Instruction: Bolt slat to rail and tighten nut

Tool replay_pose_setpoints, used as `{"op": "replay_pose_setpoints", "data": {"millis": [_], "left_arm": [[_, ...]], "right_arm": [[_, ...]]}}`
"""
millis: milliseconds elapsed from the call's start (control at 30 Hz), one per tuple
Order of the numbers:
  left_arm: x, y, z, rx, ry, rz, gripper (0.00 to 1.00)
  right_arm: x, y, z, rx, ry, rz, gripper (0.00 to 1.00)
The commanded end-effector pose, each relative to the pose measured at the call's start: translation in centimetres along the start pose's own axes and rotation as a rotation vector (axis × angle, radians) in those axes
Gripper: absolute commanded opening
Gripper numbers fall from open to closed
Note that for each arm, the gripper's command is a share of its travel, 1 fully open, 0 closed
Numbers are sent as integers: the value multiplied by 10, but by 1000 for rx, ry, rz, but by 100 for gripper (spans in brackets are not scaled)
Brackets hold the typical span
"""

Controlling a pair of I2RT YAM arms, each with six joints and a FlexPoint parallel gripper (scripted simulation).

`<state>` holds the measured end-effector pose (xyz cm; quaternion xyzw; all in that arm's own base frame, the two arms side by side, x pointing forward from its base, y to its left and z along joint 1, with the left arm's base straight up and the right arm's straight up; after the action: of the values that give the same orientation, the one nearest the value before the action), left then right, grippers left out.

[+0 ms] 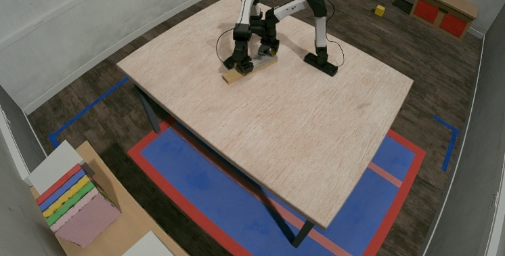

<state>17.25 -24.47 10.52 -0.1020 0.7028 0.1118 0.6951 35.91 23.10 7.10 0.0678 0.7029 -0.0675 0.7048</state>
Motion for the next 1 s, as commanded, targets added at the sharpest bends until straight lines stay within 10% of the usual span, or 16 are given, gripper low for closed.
{"op": "replay_pose_setpoints", "data": {"millis": [0,967], "left_arm": [[-16,-5,0,-7,-24,-41,36],[-4,-5,0,-3,-18,-24,36]], "right_arm": [[-7,2,2,2,-17,15,67],[-7,2,2,2,-17,15,67]]}}
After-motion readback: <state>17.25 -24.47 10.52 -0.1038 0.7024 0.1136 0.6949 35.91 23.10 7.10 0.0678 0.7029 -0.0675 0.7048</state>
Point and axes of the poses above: on each arm, the point where the finger pads meet when closed, its own x axis out along the fingers, its own y axis across the jaws, z = x × y, the point moved 6 cm from there along -x, back along the fingers, and after that the axes turned 1 degree about -x, right-handed, at the moved point
